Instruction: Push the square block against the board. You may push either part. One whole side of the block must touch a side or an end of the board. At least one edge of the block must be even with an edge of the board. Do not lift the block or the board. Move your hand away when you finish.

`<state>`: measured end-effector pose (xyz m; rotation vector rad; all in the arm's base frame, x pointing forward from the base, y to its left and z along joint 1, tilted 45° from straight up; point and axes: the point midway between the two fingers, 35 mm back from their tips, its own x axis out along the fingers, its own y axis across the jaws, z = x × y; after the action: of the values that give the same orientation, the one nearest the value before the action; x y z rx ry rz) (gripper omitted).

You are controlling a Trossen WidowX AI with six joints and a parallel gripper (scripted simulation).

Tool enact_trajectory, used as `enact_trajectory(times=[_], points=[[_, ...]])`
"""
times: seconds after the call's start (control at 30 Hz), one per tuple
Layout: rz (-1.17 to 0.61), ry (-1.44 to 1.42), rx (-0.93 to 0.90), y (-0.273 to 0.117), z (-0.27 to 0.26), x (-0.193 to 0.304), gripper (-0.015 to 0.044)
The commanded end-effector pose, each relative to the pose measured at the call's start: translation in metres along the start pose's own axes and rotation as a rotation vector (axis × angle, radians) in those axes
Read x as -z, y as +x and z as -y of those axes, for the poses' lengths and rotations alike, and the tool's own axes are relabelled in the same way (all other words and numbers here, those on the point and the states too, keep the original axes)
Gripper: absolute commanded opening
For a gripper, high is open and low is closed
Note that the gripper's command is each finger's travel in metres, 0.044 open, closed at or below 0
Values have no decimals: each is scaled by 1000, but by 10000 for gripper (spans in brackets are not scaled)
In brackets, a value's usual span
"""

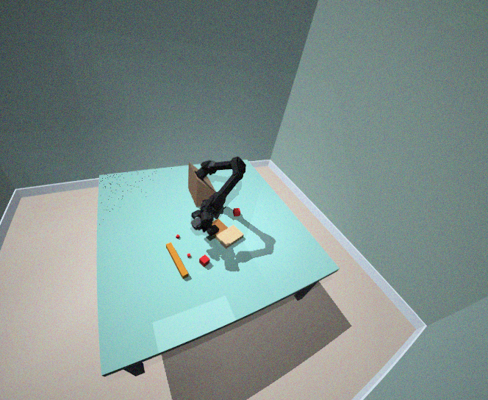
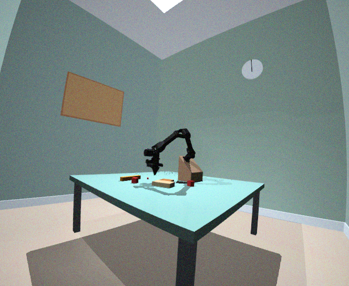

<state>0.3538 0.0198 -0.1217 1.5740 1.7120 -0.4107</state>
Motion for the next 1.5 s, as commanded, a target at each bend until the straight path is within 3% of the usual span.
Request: enact_trajectory(times=[0.0,1.47], points=[[0,-6,0,0,0,0,0],[0,-1502,17,-3,-14,92,0]])
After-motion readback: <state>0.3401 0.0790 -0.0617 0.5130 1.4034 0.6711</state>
